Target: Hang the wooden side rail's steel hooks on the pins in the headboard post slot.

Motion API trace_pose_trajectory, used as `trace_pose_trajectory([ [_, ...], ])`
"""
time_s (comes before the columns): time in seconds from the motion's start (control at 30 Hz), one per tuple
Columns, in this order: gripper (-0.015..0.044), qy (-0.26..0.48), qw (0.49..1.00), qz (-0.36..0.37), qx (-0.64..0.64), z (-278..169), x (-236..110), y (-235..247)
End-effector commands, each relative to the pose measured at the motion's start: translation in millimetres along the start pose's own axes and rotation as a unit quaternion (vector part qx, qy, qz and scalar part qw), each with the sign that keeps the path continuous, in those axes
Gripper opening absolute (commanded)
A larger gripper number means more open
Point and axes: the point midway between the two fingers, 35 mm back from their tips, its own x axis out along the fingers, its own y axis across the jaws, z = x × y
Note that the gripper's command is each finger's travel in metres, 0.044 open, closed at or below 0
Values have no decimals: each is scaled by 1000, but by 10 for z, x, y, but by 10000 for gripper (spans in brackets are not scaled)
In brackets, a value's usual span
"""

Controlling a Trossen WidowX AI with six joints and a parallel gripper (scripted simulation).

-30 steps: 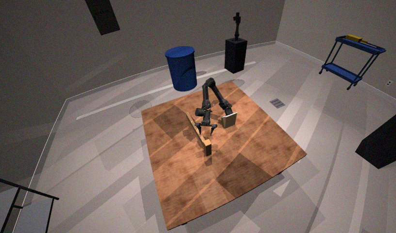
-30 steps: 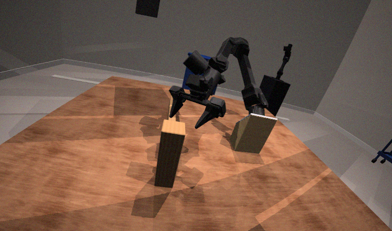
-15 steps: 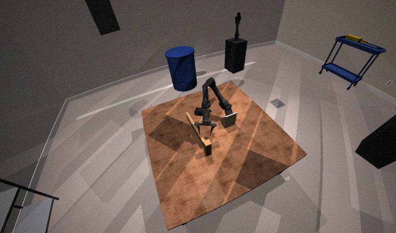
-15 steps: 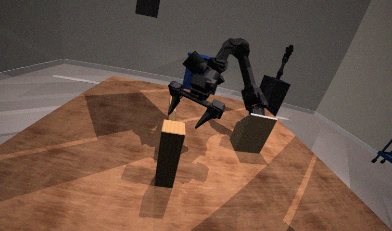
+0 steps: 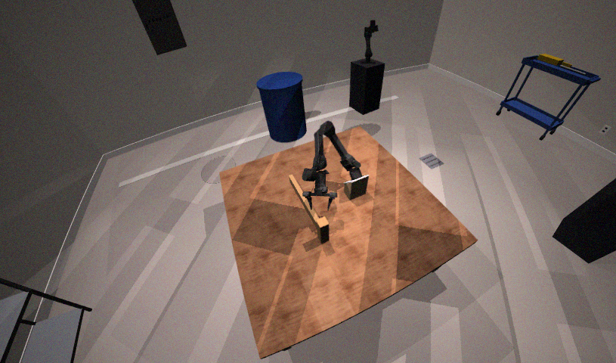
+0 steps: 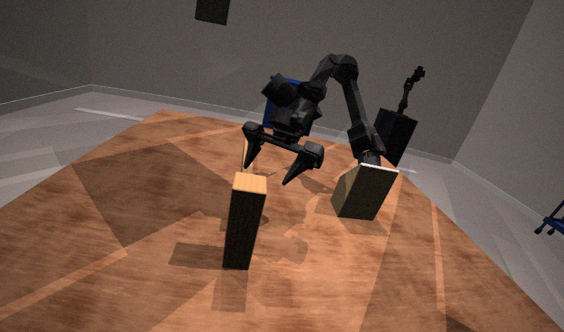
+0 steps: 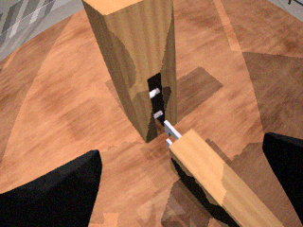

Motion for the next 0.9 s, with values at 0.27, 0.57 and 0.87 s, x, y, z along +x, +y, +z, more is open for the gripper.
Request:
trace_pose_trajectory([
  [0.27,440,133,911,-28,389,-20,79,-135],
  [0.57,440,201,725,-138,644,-36,36,-246],
  [0.87,440,187,482,-287,806,-20,-82,-388],
])
